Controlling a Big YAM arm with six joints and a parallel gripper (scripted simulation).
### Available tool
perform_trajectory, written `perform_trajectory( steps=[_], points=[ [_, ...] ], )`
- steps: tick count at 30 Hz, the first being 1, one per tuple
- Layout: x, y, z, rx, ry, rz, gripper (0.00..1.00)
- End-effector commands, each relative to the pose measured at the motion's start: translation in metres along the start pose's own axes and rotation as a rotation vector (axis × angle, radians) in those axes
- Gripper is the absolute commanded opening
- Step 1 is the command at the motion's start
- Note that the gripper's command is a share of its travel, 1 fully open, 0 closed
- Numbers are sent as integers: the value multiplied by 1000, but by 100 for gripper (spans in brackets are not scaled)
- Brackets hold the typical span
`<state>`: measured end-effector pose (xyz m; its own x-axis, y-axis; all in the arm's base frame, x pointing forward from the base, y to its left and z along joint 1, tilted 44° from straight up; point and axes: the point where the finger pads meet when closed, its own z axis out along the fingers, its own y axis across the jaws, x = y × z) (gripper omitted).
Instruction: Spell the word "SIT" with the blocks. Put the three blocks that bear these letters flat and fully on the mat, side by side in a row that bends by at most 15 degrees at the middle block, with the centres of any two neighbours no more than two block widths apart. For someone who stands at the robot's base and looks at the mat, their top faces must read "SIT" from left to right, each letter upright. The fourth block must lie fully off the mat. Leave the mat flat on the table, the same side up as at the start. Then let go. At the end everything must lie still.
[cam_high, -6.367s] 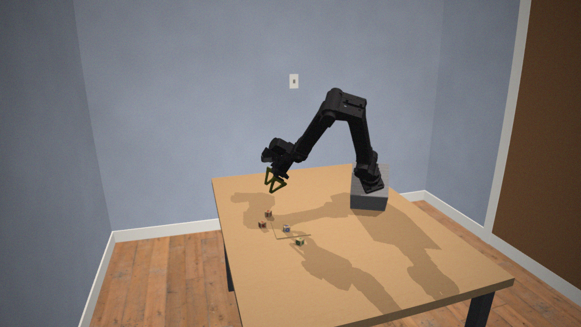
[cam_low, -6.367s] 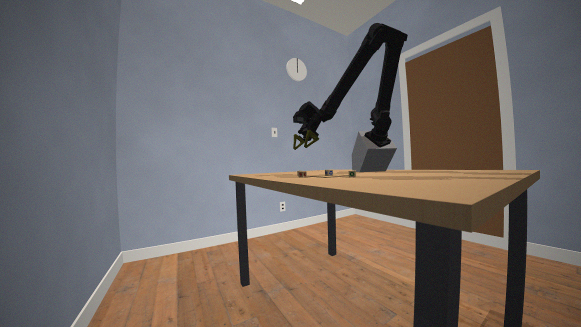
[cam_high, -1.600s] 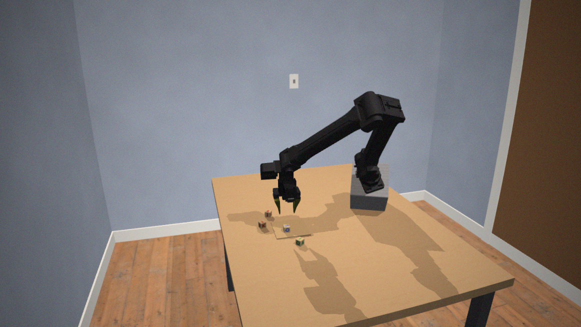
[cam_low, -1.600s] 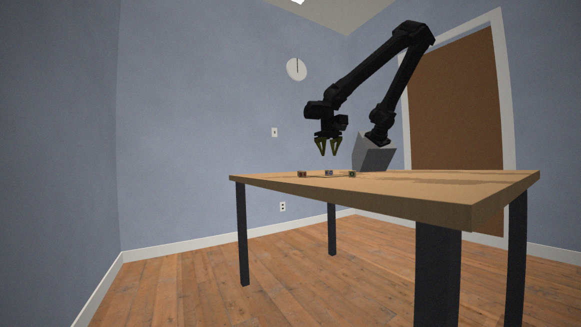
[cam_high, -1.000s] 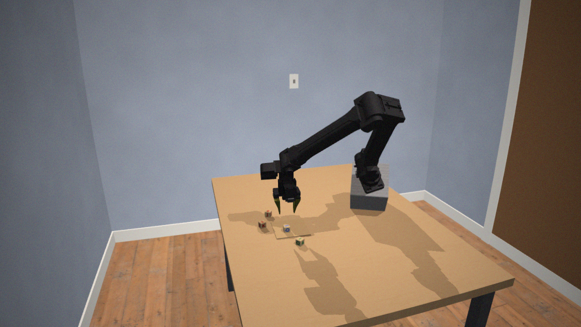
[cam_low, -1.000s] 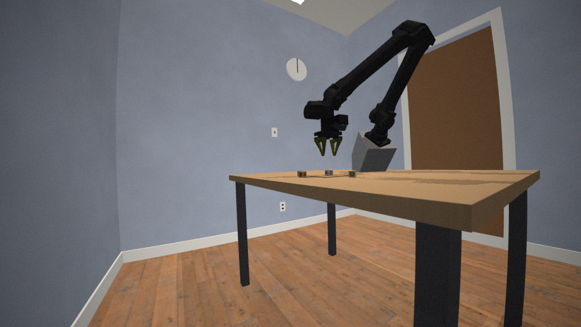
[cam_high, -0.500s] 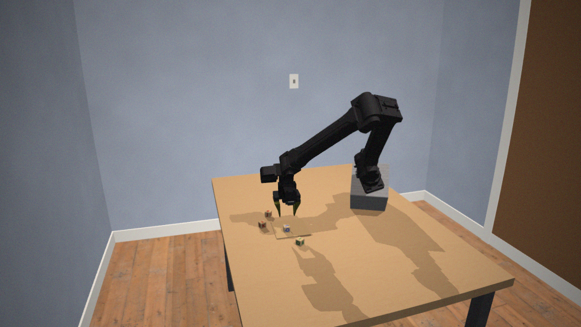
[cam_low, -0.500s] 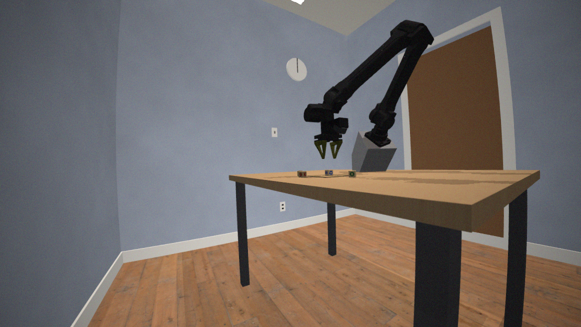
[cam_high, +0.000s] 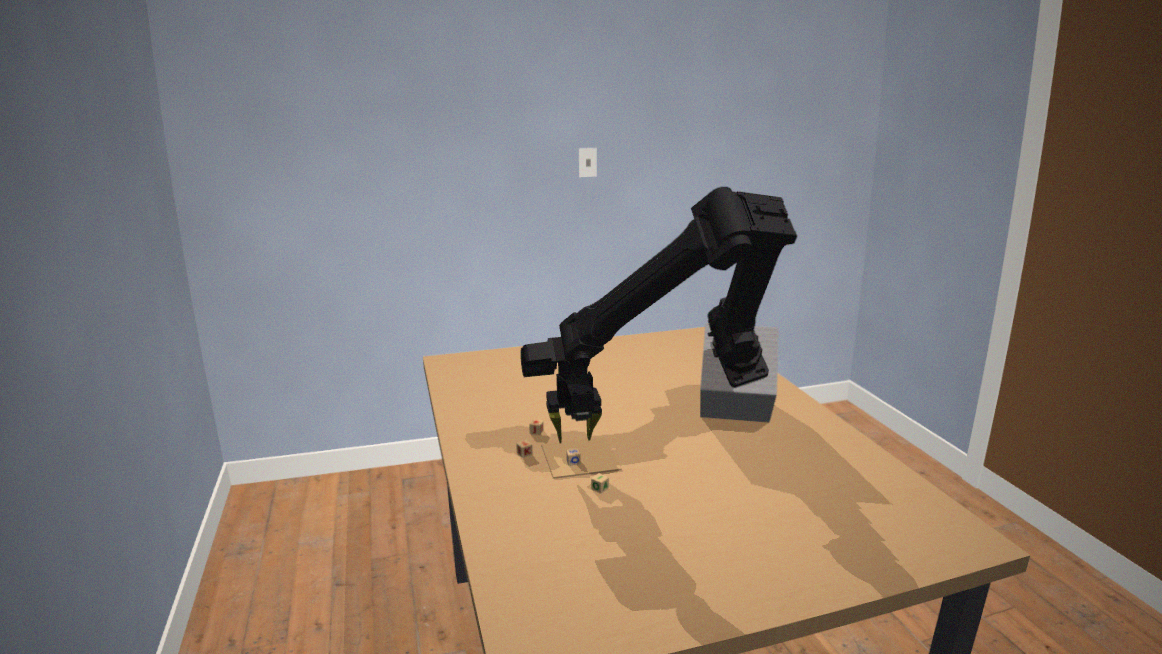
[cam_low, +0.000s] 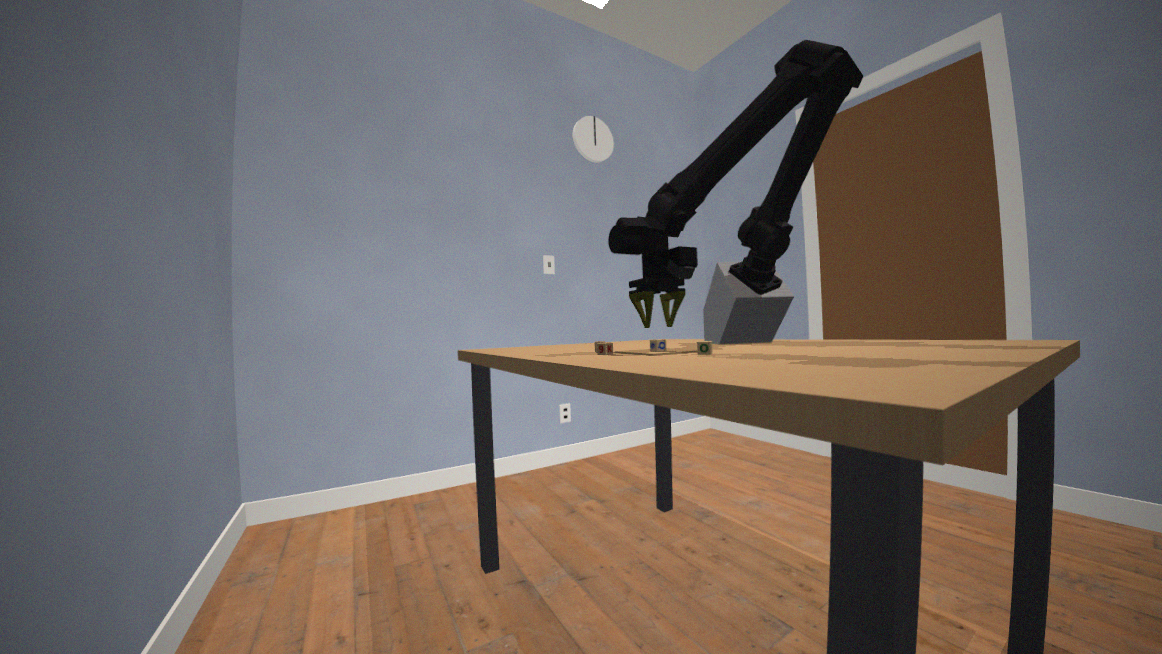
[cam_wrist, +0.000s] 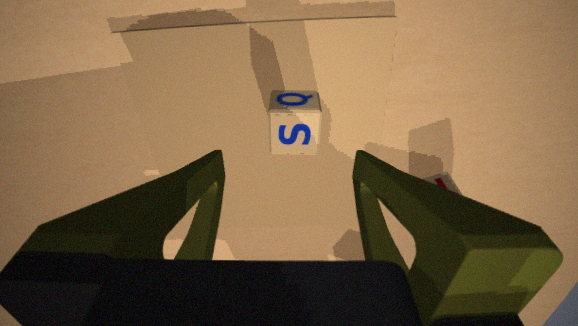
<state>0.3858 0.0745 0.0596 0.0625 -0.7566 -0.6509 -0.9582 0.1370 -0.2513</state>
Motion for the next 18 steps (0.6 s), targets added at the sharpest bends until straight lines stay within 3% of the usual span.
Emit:
perform_trajectory(
  steps=[1, 2, 3, 5, 7, 18],
  points=[
    [-3, -8, 3, 14, -3, 0, 58],
    [-3, -8, 3, 14, -3, 0, 58],
    [1, -13, -5, 41, 2, 6, 58],
    [-2, -6, 8, 10, -3, 3, 58],
    [-1, -3, 12, 5, -2, 7, 58],
    [0, -8, 16, 18, -2, 6, 58]
  ],
)
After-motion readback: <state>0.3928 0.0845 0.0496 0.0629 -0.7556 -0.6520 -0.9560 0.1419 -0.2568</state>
